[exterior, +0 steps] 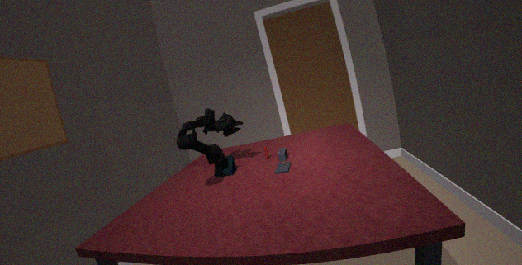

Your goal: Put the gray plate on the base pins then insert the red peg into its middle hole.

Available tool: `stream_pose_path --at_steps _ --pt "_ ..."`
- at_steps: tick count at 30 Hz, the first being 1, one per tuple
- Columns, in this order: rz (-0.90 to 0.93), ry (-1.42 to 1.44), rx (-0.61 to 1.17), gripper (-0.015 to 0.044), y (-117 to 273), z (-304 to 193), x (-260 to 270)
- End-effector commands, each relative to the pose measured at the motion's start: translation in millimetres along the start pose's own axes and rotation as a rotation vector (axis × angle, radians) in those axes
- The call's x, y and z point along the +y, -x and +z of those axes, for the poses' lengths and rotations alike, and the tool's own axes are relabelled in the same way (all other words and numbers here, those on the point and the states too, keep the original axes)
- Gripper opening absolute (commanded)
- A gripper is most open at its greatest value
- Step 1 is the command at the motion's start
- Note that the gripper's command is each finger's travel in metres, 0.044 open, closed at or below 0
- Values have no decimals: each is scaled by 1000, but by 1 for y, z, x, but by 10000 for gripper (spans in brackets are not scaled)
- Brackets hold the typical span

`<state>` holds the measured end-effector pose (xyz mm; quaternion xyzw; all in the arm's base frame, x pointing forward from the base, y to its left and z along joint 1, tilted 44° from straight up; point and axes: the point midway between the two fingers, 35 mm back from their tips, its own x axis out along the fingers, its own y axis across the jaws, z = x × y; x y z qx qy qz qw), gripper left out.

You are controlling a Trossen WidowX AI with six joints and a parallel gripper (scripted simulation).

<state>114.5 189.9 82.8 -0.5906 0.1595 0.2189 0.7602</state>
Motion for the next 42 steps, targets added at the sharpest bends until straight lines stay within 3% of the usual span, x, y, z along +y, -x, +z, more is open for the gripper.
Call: stream_pose_path --at_steps 1,5,14,27,32,42 --pt "0 0 0 426 0 0 0" --pt "13 35 60 440 -6 6 -5" --pt "175 265 434 440 -62 26 -39" --pt "679 471 854 440 -176 -20 -78" --pt "893 479 928 440 -209 -56 -84" --pt "908 479 931 440 -223 -78 -75"
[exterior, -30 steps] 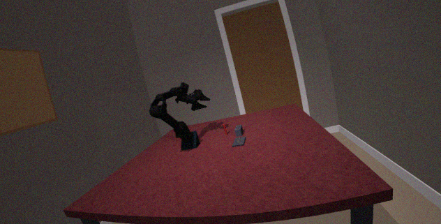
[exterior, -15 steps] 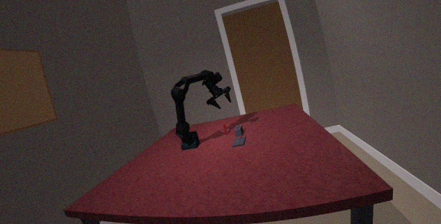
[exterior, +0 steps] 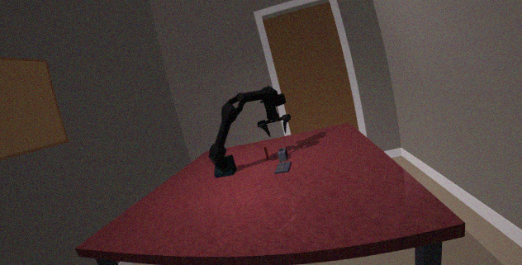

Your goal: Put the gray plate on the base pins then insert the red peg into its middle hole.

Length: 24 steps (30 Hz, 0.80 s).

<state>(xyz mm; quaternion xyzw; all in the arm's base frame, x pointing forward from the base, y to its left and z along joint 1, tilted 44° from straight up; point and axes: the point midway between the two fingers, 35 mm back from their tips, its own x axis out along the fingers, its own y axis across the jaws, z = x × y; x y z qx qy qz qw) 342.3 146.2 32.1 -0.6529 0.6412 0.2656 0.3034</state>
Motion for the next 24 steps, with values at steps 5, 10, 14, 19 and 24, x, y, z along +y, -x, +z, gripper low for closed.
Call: stream_pose_path --at_steps 5,10,14,19,24 --pt "19 8 12 440 -65 2 -4" --pt "19 8 12 440 -75 2 -3" --pt "19 8 13 440 -80 2 -2" --pt "19 8 12 440 -86 2 -3" --pt "18 8 12 440 -94 2 -3"
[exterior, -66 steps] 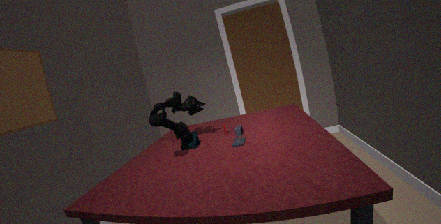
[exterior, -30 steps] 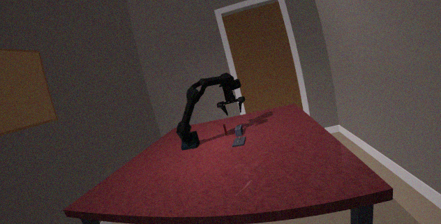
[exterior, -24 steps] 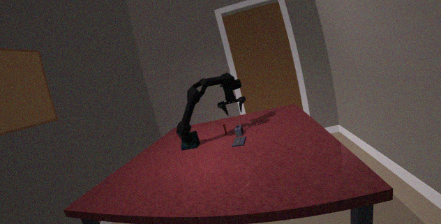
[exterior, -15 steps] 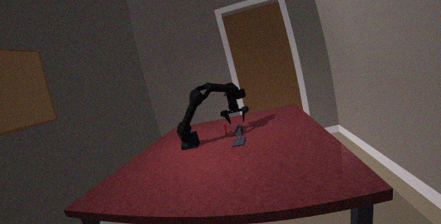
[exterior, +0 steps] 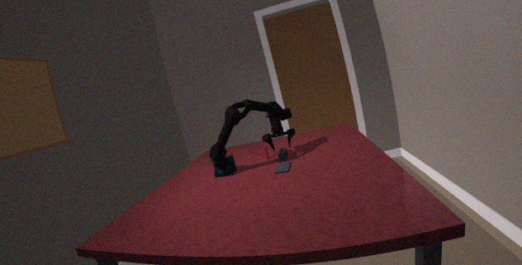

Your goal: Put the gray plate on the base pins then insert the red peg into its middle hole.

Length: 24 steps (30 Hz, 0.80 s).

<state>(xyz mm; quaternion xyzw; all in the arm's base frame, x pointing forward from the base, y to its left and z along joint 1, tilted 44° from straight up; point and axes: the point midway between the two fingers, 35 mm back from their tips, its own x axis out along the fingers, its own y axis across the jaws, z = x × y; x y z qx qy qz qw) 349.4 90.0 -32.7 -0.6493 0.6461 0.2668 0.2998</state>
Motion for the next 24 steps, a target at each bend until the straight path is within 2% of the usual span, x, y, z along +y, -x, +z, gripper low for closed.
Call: stream_pose_path --at_steps 1,24 --pt "5 7 8 440 -10 0 1" --pt "4 6 10 440 -47 -1 2"
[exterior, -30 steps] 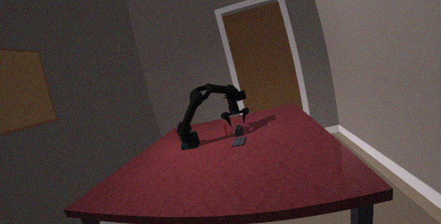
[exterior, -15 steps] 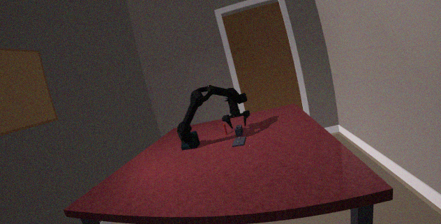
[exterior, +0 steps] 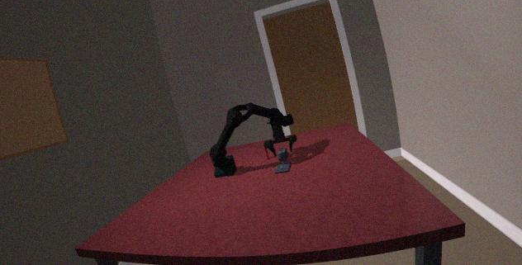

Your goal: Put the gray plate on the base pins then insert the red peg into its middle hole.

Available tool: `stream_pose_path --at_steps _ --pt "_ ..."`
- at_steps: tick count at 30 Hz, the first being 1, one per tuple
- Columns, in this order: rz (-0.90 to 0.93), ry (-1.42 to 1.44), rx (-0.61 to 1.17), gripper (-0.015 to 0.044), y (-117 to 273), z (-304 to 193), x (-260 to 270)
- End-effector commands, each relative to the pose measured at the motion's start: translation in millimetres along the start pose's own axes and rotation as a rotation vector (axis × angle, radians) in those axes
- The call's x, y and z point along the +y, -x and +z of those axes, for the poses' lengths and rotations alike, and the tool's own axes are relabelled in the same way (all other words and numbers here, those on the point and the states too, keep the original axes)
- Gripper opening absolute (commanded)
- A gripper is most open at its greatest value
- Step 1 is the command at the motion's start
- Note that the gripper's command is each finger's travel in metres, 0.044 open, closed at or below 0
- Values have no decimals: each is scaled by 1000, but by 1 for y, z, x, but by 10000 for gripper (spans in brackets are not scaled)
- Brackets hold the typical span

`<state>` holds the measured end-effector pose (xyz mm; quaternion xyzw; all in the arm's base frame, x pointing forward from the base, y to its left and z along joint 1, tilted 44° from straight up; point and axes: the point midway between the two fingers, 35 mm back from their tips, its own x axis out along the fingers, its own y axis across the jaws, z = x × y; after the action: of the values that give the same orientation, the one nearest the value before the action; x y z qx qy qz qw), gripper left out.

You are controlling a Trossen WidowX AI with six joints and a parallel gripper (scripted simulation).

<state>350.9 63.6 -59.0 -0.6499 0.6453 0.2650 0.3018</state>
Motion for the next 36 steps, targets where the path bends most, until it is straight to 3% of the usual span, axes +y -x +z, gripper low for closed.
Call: stream_pose_path --at_steps 1,6,18,30,32,36 --pt "8 11 11 440 -11 0 3" --pt "8 11 11 440 -16 0 3" --pt "8 11 11 125 -16 0 3" --pt "8 11 11 45 -16 0 3" --pt "8 11 11 0 -16 0 3" --pt "8 11 10 0 -6 1 2"
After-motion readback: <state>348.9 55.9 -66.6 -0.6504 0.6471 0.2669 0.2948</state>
